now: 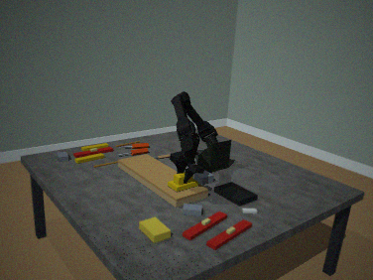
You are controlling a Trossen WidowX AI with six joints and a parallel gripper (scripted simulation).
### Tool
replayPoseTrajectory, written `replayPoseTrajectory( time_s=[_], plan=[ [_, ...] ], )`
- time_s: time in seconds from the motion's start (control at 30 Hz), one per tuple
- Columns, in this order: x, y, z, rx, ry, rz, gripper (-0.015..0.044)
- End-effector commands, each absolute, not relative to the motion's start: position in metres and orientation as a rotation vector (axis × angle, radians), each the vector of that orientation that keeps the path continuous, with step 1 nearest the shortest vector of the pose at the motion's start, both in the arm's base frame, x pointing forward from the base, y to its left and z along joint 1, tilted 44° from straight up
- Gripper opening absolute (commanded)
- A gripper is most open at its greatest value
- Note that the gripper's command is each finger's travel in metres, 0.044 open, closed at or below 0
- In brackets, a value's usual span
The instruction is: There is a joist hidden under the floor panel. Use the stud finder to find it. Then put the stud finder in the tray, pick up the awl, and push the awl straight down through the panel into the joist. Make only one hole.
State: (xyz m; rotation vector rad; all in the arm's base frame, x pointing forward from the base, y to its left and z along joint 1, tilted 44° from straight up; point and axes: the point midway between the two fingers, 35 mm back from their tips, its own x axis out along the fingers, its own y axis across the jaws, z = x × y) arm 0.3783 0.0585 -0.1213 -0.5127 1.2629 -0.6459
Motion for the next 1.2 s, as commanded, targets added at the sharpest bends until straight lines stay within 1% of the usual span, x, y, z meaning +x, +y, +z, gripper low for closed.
replayPoseTrajectory(
  time_s=[0.0,1.17],
  plan=[
    [0.377,0.053,-0.118,-0.518,1.262,-0.65,0.0],
    [0.37,0.018,-0.086,-0.521,1.263,-0.652,0.0]
  ],
)
